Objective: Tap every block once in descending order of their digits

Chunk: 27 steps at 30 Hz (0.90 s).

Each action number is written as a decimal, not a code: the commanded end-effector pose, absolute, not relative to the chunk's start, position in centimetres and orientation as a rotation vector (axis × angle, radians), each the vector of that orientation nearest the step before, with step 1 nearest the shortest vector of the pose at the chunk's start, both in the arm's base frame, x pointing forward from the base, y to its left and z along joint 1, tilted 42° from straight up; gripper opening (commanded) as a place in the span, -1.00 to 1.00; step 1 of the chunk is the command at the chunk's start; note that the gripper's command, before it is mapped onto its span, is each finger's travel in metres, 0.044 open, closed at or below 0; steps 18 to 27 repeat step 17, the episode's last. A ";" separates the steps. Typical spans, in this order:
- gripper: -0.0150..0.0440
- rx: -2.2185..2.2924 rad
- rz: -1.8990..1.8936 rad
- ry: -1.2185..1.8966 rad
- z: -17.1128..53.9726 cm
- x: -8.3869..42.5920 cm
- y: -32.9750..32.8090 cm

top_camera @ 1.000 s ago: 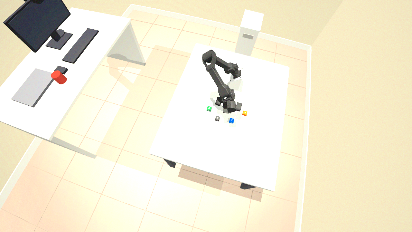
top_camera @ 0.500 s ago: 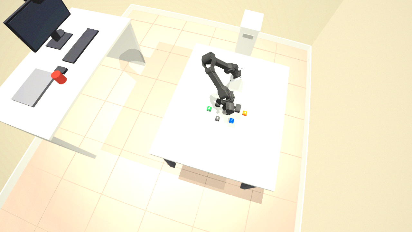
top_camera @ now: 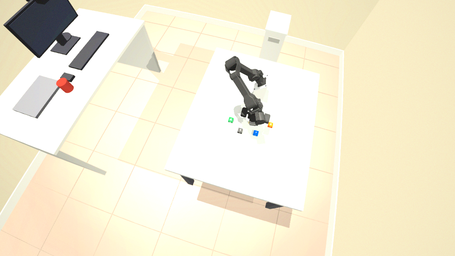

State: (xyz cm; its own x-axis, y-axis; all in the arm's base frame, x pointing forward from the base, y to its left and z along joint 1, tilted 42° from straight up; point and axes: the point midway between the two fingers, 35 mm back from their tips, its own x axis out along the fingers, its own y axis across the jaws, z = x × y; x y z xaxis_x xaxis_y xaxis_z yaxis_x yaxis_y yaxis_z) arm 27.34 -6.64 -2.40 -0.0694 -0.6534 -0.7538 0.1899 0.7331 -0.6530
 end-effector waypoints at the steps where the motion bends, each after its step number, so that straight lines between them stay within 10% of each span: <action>1: 0.11 -0.393 -0.685 1.488 -4.1 29.1 -1.5; 10: 0.86 -0.404 -0.710 1.488 -9.2 27.7 12.4; 27: 0.86 -0.405 -0.712 1.488 -9.3 27.6 12.6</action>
